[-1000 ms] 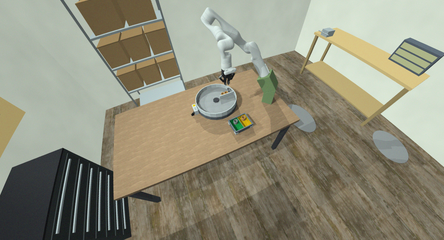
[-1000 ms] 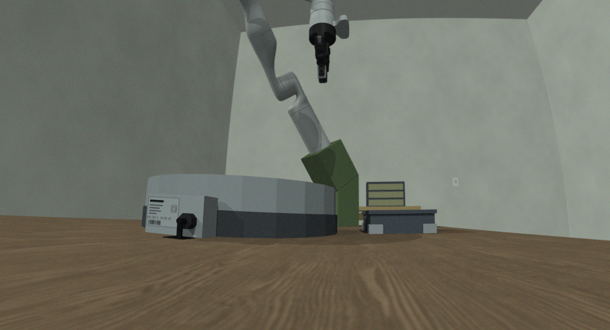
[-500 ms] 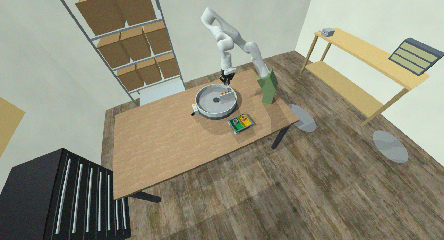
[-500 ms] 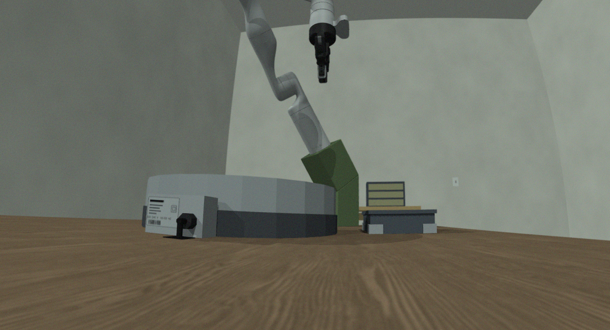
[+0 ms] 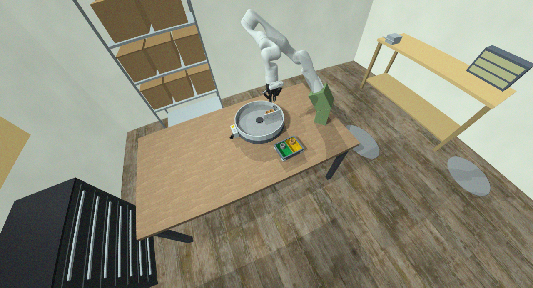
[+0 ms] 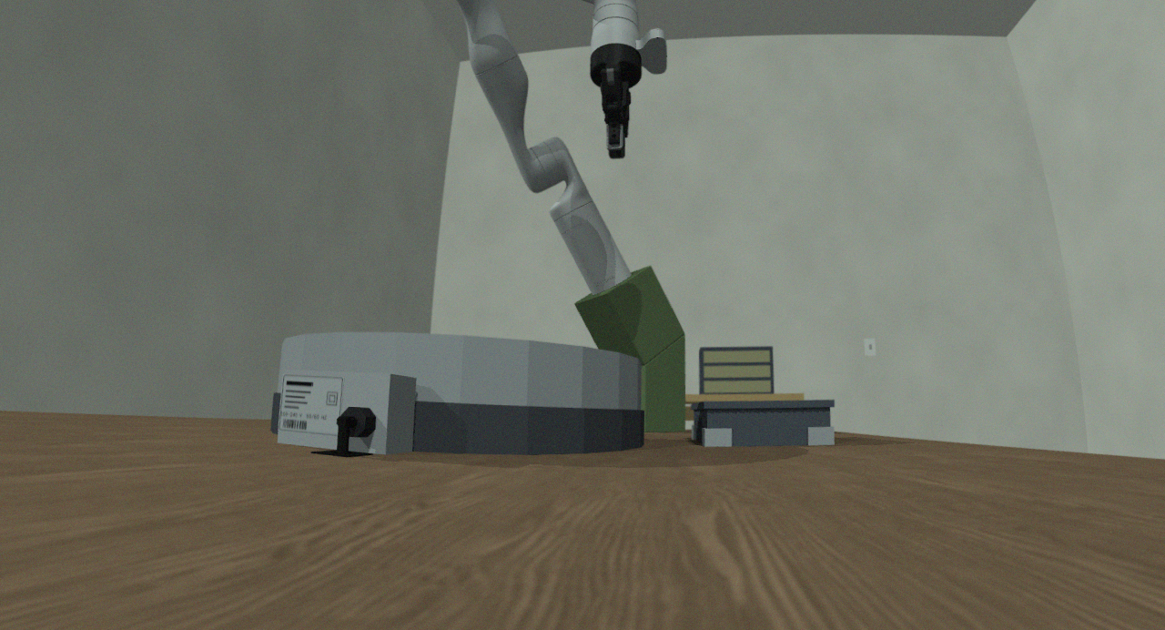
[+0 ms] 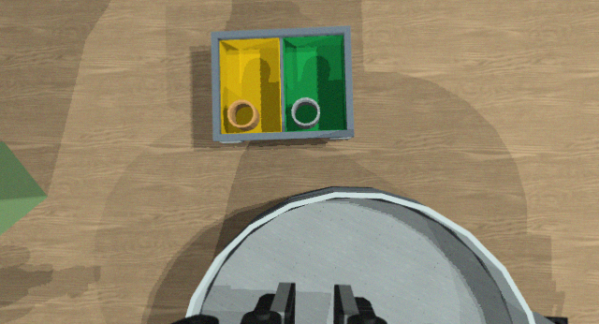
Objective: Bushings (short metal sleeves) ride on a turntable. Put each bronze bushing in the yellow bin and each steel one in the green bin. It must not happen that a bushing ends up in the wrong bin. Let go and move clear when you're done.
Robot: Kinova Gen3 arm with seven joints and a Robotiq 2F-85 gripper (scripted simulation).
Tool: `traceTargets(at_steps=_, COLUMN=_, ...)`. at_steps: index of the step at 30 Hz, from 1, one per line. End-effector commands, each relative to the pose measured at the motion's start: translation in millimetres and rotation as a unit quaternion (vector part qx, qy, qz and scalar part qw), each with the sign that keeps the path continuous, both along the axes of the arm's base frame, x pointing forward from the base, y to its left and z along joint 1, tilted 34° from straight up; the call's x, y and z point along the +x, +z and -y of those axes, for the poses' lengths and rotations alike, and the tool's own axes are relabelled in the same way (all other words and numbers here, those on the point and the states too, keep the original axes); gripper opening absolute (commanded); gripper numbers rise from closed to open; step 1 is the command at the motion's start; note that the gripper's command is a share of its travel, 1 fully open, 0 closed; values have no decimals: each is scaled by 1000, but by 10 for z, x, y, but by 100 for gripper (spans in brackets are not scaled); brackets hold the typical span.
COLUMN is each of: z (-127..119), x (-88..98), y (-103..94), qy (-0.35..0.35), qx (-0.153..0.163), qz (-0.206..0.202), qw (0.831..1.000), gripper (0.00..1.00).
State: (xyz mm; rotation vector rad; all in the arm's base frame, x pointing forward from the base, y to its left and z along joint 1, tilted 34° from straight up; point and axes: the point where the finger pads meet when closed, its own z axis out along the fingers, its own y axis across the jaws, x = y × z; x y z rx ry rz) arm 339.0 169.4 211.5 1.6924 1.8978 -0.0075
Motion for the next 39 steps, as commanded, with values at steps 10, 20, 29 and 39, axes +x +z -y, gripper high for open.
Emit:
traceTargets(at_steps=10, z=-5, x=0, y=5, qy=0, qx=0, qz=1, qw=1000, gripper=18)
traceTargets(at_steps=20, z=-5, x=0, y=5, qy=0, qx=0, qz=1, qw=1000, gripper=18)
traceTargets(at_steps=29, z=435, x=2, y=-180, qy=-21, qx=11, qz=10, qw=1000, gripper=18)
traceTargets(at_steps=39, z=875, x=4, y=-366, qy=-43, qx=22, qz=20, qw=999, gripper=18)
